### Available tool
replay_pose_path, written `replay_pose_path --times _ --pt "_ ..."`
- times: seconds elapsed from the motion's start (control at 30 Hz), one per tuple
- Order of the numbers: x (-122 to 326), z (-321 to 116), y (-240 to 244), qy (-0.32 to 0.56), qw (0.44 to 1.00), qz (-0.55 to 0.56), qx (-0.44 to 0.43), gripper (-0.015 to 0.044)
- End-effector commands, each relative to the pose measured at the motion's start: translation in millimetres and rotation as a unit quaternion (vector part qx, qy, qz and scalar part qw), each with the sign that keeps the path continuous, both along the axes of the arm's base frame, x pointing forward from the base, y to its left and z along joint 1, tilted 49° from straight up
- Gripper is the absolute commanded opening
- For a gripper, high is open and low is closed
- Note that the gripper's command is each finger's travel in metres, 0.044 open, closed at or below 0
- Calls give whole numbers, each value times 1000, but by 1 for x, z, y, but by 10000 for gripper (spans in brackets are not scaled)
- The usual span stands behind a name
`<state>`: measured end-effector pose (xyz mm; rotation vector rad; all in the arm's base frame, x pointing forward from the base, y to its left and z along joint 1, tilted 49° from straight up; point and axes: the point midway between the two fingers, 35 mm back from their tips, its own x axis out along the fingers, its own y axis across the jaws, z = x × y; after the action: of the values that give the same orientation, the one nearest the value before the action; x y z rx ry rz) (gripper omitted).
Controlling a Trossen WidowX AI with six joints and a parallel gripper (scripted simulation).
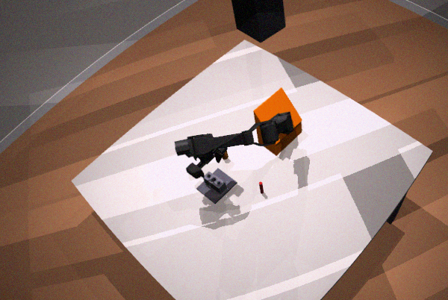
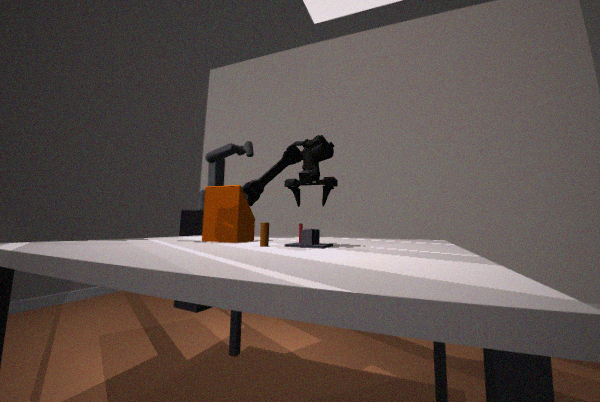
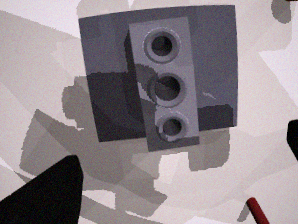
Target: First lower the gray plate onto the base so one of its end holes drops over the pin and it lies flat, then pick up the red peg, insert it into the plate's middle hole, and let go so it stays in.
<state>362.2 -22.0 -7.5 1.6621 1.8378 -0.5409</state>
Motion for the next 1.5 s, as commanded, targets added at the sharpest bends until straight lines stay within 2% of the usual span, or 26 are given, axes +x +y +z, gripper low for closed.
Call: replay_pose_path --times 0.0,0.23,0.47,1.47 --pt "-15 32 21 -24 999 27 1 440" --pt "-67 90 69 -85 993 83 5 440" --pt "-128 120 104 -139 981 133 13 440" --pt "-127 87 147 -141 981 134 13 440"
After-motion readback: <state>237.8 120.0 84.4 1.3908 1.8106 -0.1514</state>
